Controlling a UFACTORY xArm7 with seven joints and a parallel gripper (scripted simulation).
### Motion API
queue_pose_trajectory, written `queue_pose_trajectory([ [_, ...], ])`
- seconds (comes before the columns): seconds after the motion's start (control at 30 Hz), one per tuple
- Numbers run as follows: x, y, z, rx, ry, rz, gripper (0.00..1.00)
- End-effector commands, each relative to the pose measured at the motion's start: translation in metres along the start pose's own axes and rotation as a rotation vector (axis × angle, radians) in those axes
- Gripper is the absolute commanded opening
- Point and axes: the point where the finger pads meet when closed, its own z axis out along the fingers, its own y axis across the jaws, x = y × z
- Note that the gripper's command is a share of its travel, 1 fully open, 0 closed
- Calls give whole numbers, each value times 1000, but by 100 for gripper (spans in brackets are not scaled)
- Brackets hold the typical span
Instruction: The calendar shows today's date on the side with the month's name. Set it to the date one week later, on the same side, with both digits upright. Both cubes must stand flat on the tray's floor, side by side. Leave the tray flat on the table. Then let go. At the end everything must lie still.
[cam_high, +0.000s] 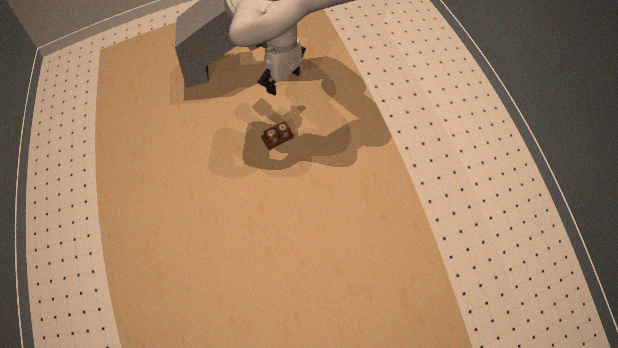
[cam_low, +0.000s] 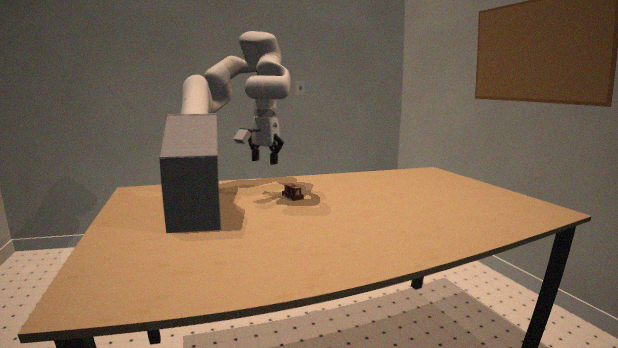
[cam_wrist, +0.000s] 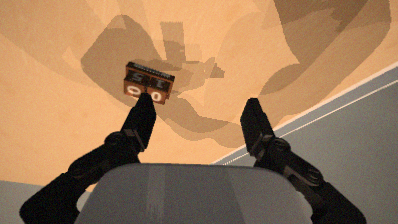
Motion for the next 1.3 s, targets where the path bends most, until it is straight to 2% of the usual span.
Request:
queue_pose_trajectory([
  [0.0,4,8,1,11,-15,-173,100],
  [0.47,12,25,4,5,-7,-460,100],
  [0.9,13,27,7,5,-7,-492,100],
  [1.27,14,27,50,5,-7,-492,100],
])
